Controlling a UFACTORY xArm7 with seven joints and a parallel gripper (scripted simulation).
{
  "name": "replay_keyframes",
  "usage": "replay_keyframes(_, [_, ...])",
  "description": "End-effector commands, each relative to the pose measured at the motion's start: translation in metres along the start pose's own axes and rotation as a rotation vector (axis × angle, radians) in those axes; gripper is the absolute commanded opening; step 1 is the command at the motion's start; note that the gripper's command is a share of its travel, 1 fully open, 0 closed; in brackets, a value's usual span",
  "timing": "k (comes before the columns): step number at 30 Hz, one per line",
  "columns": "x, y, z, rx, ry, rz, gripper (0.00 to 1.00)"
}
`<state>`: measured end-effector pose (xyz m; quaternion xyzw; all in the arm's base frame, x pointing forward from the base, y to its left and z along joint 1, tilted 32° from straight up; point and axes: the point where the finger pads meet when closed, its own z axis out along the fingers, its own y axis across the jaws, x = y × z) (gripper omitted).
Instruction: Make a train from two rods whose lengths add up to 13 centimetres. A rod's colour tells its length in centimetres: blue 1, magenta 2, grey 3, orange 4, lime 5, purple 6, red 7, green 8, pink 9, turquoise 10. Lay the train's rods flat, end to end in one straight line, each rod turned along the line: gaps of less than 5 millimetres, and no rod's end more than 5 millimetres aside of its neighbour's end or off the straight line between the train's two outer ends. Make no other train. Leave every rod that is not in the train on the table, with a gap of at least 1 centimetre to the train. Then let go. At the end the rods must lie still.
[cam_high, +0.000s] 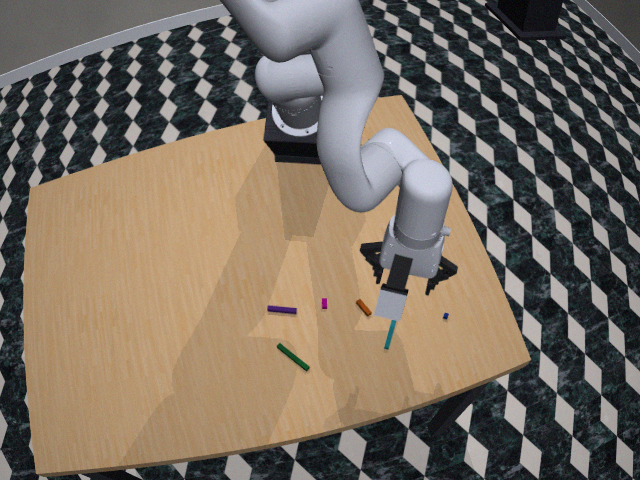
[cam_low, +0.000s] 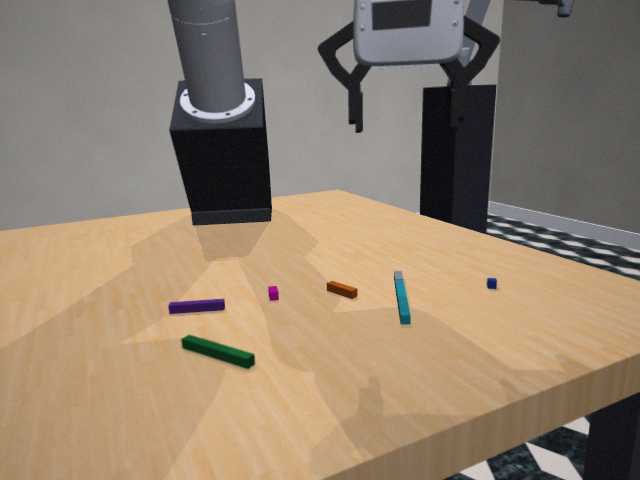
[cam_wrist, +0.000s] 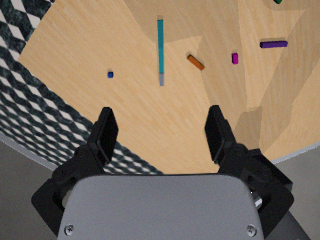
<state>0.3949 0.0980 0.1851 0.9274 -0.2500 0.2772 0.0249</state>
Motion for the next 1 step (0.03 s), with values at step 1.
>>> replay_keyframes(1, [0.0008,-0.0011,-0.0009,0.002,0.002,0.000,1.00])
